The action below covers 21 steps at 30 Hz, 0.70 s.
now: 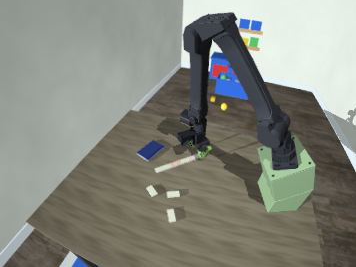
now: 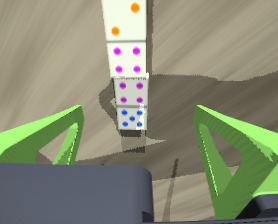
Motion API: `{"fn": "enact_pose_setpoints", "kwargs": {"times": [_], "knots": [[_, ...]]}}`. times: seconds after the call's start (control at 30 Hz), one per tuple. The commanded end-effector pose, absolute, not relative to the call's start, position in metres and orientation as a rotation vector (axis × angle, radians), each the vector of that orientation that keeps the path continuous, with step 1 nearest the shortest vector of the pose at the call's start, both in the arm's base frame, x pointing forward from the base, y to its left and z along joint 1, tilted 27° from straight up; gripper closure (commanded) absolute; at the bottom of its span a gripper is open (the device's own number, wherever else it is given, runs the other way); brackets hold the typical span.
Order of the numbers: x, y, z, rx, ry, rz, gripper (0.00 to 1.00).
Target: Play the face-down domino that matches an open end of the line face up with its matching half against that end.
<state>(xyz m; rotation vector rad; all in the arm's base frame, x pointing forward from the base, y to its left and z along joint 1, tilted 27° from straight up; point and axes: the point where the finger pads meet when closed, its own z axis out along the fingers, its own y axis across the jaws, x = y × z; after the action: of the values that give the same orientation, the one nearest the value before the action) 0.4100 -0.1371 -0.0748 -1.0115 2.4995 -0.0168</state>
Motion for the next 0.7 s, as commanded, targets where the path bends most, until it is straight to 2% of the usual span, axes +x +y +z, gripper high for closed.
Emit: {"fn": "enact_pose_setpoints", "kwargs": {"times": [0.0,0.67], "knots": [[0.407,-0.144,-0.062,-1.014,2.486,-0.041,0.07],[0.405,-0.145,-0.057,-1.017,2.483,-0.048,0.07]]}}
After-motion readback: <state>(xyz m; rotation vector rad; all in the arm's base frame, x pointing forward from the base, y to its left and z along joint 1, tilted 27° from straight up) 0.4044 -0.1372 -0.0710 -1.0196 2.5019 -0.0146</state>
